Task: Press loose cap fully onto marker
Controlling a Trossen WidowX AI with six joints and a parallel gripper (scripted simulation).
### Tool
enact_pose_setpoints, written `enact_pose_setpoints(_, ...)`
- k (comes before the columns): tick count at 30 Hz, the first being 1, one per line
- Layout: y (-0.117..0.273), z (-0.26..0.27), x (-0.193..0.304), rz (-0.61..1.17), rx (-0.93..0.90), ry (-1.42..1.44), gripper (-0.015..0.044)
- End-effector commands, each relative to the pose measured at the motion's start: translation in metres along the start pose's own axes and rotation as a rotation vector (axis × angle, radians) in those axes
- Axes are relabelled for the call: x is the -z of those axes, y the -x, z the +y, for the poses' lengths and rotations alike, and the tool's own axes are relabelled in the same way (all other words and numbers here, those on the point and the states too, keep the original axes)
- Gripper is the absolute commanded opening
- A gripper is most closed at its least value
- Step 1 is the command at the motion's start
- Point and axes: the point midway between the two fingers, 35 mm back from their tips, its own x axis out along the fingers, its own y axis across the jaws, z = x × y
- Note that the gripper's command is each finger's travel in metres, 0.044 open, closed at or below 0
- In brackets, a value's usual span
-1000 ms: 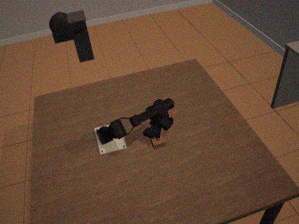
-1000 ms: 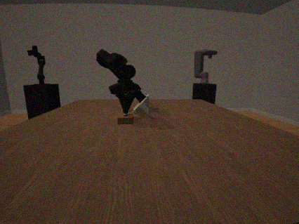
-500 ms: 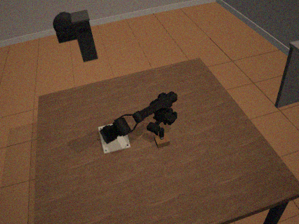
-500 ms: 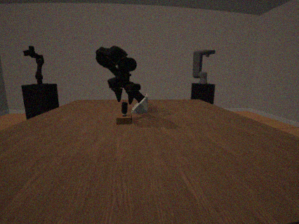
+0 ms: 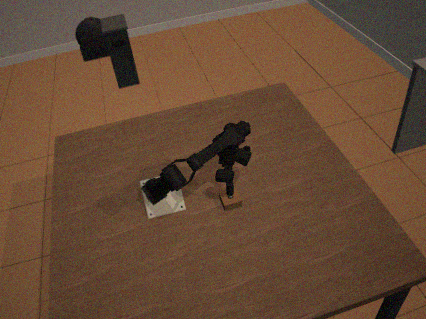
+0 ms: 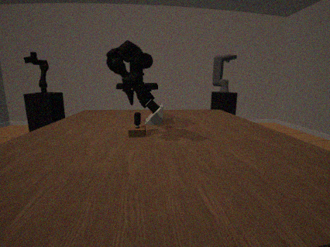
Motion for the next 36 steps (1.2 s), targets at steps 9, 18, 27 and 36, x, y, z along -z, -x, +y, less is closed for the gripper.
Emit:
enact_pose_setpoints(9,-0.006,0.002,0.0,0.003,0.003,0.447,0.0)
enact_pose_setpoints(18,-0.006,0.002,0.0,0.003,0.003,0.447,0.0)
enact_pose_setpoints(27,-0.016,0.002,-0.001,0.003,0.003,0.447,0.0)
enact_pose_setpoints(36,-0.029,0.002,-0.001,0.002,0.004,0.447,0.0)
